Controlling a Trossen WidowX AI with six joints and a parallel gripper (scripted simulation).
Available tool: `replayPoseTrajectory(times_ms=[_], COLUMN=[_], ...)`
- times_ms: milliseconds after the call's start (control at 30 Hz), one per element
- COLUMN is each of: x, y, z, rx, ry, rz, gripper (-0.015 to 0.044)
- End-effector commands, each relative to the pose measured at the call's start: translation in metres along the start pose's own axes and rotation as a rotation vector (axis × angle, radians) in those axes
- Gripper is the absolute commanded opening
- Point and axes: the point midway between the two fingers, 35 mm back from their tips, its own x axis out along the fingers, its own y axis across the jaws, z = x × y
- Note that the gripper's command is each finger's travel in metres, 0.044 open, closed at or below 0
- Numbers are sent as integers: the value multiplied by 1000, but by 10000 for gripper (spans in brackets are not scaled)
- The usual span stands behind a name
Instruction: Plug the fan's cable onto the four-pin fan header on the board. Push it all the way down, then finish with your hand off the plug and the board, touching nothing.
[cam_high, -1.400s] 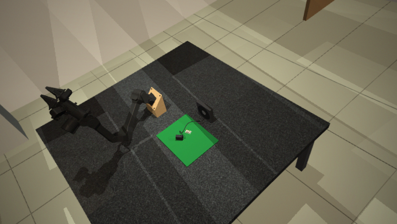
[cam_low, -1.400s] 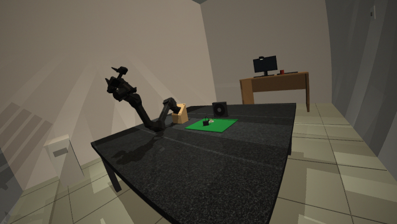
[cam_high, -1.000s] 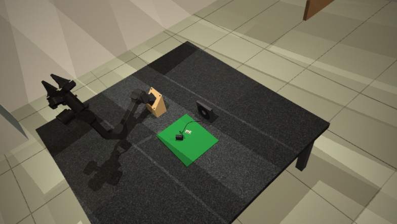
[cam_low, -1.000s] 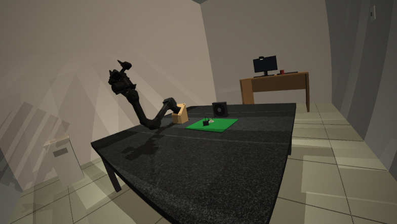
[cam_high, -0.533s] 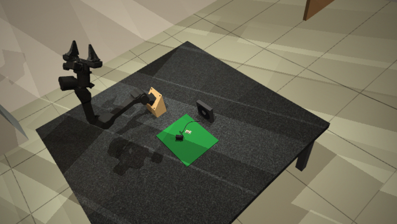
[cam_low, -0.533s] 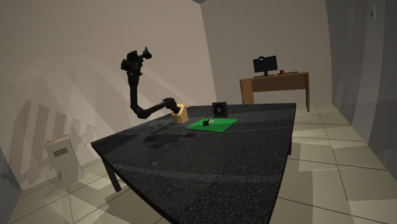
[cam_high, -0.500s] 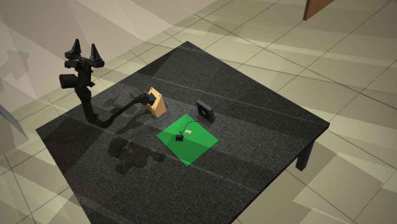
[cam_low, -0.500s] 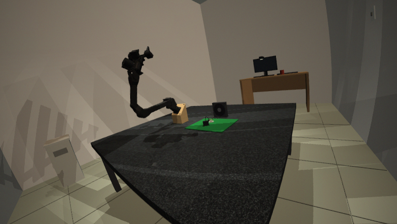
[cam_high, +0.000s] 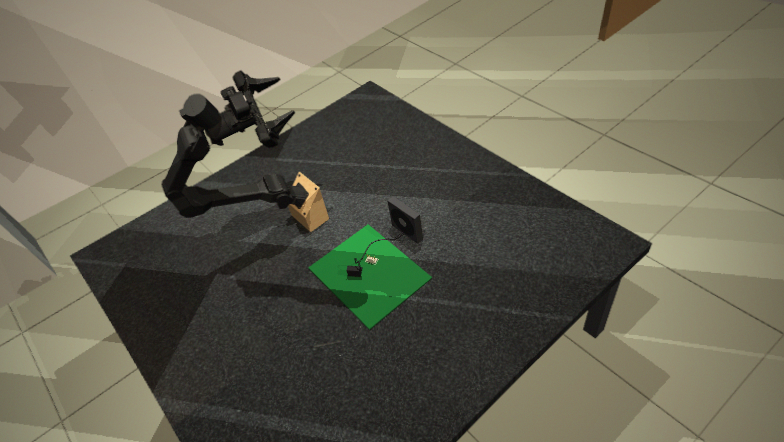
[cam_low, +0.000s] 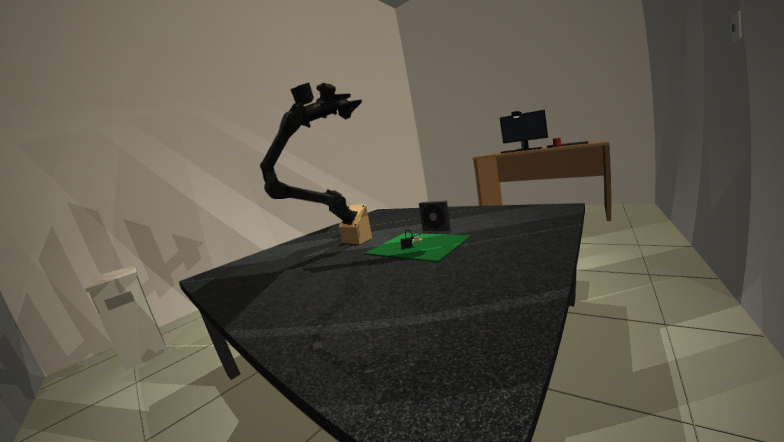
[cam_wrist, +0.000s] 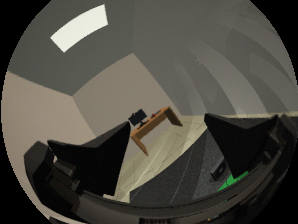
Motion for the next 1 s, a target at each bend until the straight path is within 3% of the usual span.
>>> replayPoseTrajectory(times_ms=[0,200,400,633,833,967], x=[28,62,70,43,0,-10], y=[-44,-120,-201,-287,-343,-353], z=[-17,-61,-117,-191,-250,-262], rx=[-8,2,17,31,35,35], ry=[121,389,729,1217,1670,1773], rz=[-173,-436,-682,-884,-916,-901], gripper=[440,440,440,440,440,440])
